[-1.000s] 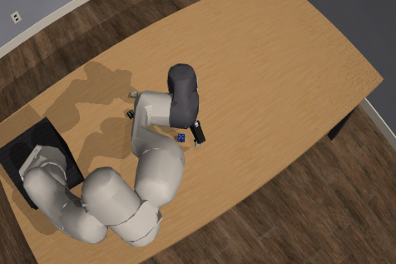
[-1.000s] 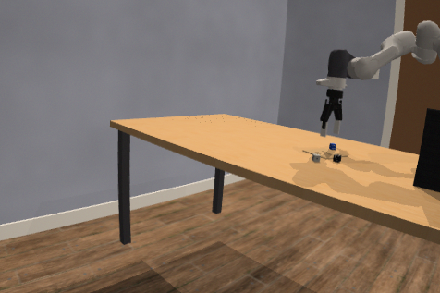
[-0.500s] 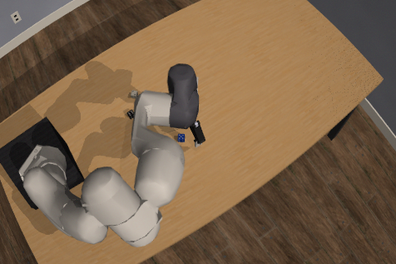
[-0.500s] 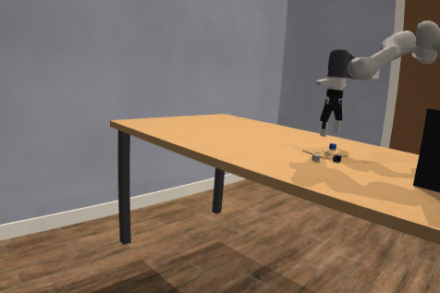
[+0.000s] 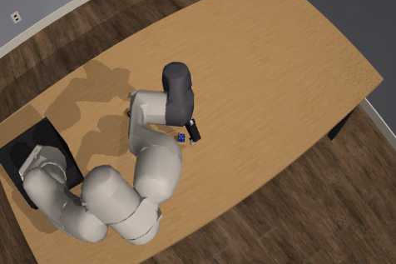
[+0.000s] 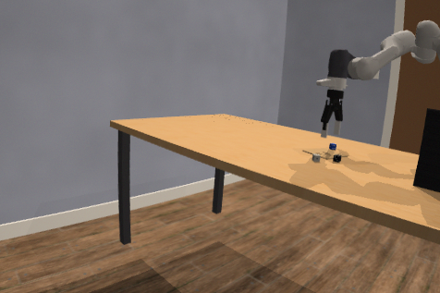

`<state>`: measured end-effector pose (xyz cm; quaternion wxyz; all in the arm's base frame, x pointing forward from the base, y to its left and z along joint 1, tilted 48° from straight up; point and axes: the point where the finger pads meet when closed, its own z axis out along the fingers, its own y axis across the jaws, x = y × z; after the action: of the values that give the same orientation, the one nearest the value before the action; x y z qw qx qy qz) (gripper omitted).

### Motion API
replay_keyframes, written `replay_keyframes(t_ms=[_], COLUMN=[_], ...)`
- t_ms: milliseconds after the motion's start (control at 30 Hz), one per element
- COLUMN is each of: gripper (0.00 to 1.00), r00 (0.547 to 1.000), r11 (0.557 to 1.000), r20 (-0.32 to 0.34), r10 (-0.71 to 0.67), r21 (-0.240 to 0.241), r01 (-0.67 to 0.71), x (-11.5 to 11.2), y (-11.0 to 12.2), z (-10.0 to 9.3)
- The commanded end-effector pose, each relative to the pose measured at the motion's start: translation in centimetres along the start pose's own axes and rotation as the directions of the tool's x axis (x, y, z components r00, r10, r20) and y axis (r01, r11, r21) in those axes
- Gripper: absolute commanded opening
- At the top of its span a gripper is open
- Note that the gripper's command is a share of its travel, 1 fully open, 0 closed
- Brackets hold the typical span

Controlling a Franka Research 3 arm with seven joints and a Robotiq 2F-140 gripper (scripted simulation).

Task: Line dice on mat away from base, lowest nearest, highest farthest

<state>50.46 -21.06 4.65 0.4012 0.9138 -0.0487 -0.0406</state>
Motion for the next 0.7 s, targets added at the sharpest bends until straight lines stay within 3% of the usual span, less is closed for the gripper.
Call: replay_keyframes(t_ms=[0,100,167,433,667], gripper=[1.0,1.0,1.0,1.0,1.0], r00=[1.0,1.0,1.0,1.0,1.0], r11=[1.0,1.0,1.0,1.0,1.0], r20=[-0.005,-0.005,-0.005,-0.005,-0.005], r10=[0.02,0.02,0.02,0.02,0.02], r21=[0.001,0.001,0.001,0.001,0.001], r01=[-0.02,-0.02,-0.02,-0.02,-0.02], x=[-0.9,-2.1,-2.1,-5.8,-8.2], y=[-2.3,-4.5,-4.5,-11.5,-16.0], z=[0.0,0.0,0.0,0.0,0.0])
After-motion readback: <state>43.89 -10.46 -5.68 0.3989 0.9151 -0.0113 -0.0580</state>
